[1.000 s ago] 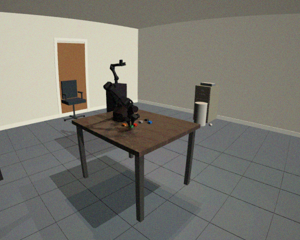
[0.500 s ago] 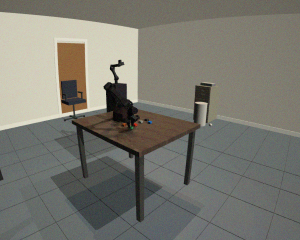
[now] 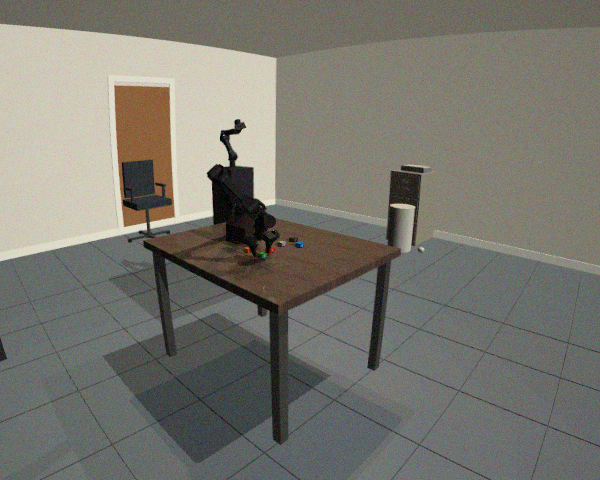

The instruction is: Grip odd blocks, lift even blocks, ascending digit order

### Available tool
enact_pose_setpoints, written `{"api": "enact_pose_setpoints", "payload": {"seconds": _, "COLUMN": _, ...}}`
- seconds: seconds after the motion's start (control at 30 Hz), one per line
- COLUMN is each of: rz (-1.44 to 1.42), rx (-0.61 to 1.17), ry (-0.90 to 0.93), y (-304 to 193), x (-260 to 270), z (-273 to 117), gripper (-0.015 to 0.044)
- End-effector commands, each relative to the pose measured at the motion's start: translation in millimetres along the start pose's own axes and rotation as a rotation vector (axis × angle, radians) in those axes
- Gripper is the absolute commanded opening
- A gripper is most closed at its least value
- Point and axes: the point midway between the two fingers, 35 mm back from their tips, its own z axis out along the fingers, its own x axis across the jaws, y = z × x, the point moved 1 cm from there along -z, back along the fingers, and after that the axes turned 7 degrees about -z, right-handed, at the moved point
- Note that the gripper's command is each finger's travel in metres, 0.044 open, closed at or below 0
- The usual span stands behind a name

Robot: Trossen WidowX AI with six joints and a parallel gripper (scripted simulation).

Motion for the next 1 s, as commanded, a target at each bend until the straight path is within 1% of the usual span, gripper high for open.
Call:
{"api": "enact_pose_setpoints", "payload": {"seconds": 0.0, "rz": -0.005, "rx": -0.001, "ry": 0.004, "y": 0.5, "x": 0.7, "z": -10.9, "gripper": 0.04}}
{"api": "enact_pose_setpoints", "payload": {"seconds": 0.07, "rz": -0.005, "rx": -0.001, "ry": 0.005, "y": 0.3, "x": 0.7, "z": -32.6, "gripper": 0.04}}
{"api": "enact_pose_setpoints", "payload": {"seconds": 0.2, "rz": -0.005, "rx": -0.001, "ry": 0.005, "y": 0.1, "x": 0.6, "z": -35.5, "gripper": 0.04}}
{"api": "enact_pose_setpoints", "payload": {"seconds": 0.27, "rz": -0.005, "rx": -0.001, "ry": 0.007, "y": 1.8, "x": 0.9, "z": -48.6, "gripper": 0.0348}}
{"api": "enact_pose_setpoints", "payload": {"seconds": 0.37, "rz": -0.005, "rx": -0.001, "ry": 0.01, "y": 2.0, "x": 0.9, "z": -102.7, "gripper": 0.0269}}
{"api": "enact_pose_setpoints", "payload": {"seconds": 0.4, "rz": -0.005, "rx": -0.001, "ry": 0.009, "y": 0.9, "x": 0.7, "z": -112.8, "gripper": 0.0242}}
{"api": "enact_pose_setpoints", "payload": {"seconds": 0.53, "rz": -0.005, "rx": -0.001, "ry": 0.009, "y": 0.5, "x": 0.6, "z": -116.2, "gripper": 0.0138}}
{"api": "enact_pose_setpoints", "payload": {"seconds": 0.57, "rz": -0.005, "rx": -0.001, "ry": 0.009, "y": 0.5, "x": 0.6, "z": -116.2, "gripper": 0.012}}
{"api": "enact_pose_setpoints", "payload": {"seconds": 0.87, "rz": -0.005, "rx": -0.002, "ry": 0.01, "y": 2.1, "x": 3.2, "z": -116.3, "gripper": 0.012}}
{"api": "enact_pose_setpoints", "payload": {"seconds": 0.97, "rz": -0.006, "rx": -0.007, "ry": 0.027, "y": 23.2, "x": 42.7, "z": -117.6, "gripper": 0.012}}
